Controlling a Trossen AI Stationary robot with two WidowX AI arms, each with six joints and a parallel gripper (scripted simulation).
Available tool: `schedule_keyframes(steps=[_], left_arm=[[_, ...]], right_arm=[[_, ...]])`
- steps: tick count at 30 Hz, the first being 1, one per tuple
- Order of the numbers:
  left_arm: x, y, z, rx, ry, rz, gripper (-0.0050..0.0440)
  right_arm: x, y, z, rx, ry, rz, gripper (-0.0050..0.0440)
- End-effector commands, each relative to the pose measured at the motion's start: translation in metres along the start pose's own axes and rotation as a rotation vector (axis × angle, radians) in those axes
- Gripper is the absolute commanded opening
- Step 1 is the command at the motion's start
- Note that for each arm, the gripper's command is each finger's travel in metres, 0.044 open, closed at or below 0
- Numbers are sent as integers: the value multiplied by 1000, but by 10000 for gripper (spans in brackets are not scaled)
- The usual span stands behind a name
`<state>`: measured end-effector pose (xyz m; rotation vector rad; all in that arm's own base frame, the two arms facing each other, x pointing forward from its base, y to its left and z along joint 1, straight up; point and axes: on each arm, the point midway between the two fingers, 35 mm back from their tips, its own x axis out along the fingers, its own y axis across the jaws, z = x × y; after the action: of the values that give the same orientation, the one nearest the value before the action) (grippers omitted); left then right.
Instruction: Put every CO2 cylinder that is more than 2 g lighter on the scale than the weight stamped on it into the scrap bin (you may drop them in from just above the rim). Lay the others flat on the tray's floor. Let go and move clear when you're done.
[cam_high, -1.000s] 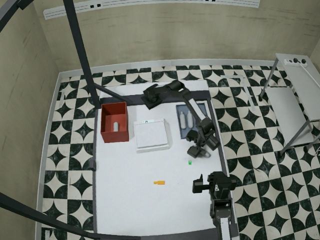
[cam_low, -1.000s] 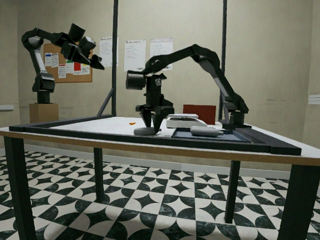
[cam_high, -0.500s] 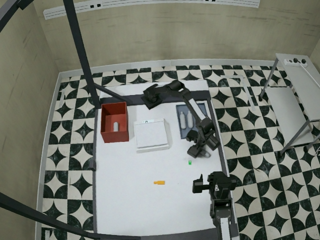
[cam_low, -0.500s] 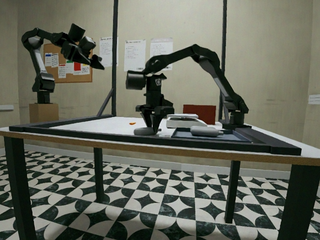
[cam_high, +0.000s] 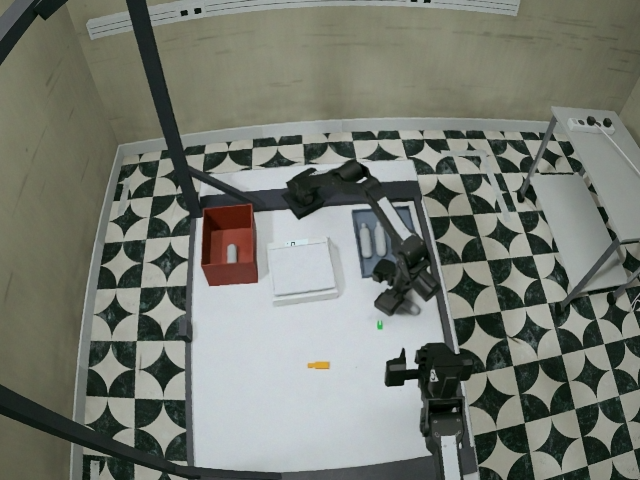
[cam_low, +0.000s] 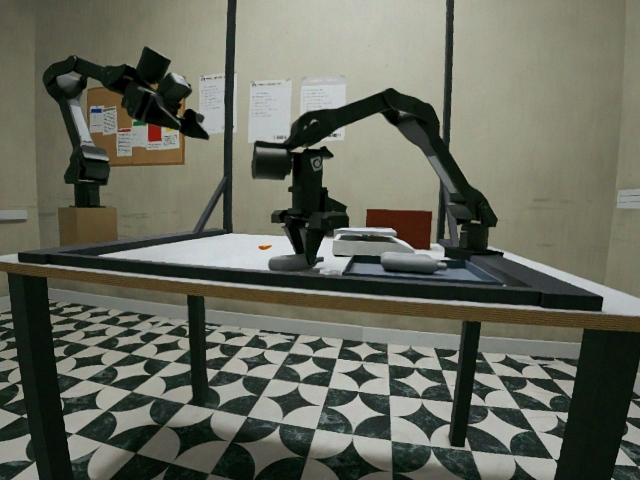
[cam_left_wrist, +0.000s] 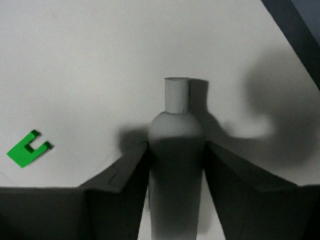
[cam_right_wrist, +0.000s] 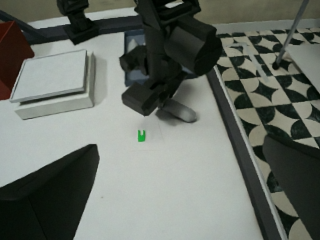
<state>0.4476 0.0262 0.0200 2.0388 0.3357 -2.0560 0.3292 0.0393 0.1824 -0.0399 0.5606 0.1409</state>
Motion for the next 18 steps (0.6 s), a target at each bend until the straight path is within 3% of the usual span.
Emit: schedule_keyframes(steps=[1,8,18], left_arm=[[-32,2,-9,6,69,19,9],[-73,1,-6,6,69,19,-3],[-84,14,25,1,45,15,-20]], right_arm=[[-4,0,8,-2,-24,0,440],[-4,0,8,-2,-24,0,440],[2,5,16,110,-31,13,440]])
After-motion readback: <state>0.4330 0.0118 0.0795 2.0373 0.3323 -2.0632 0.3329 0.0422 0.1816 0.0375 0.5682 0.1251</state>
